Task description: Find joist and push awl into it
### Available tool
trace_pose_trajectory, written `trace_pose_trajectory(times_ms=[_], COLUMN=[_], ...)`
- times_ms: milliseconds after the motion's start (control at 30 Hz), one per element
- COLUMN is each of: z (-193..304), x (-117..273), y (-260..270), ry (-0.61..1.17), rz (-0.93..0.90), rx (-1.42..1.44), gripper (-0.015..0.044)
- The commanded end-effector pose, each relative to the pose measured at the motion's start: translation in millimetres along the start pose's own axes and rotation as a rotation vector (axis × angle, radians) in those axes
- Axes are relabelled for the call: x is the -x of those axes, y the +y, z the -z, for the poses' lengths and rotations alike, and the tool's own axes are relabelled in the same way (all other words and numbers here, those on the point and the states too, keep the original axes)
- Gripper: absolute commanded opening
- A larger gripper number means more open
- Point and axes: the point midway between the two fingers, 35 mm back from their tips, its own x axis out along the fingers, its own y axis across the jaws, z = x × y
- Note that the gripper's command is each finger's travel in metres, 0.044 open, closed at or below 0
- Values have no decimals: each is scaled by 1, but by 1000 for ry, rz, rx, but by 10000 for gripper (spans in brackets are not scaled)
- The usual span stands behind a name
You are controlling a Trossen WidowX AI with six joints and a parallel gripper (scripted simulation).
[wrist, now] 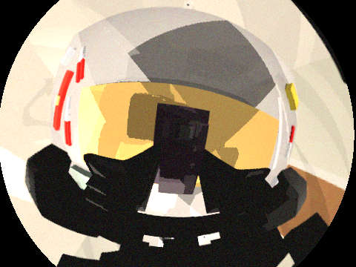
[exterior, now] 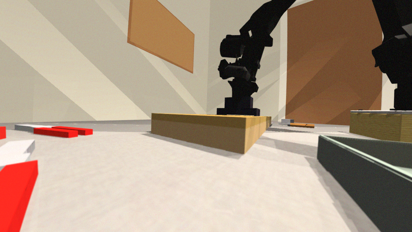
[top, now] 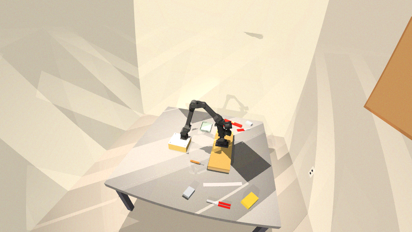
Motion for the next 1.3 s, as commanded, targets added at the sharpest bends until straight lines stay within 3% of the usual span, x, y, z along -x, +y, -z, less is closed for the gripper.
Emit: trace_pose_trajectory(times_ms=[0, 1267], z=[1, 1], x=[0, 1], y=[-12, -112], ry=[1, 2], rz=[2, 12], rx=[1, 5], gripper=[0, 0])
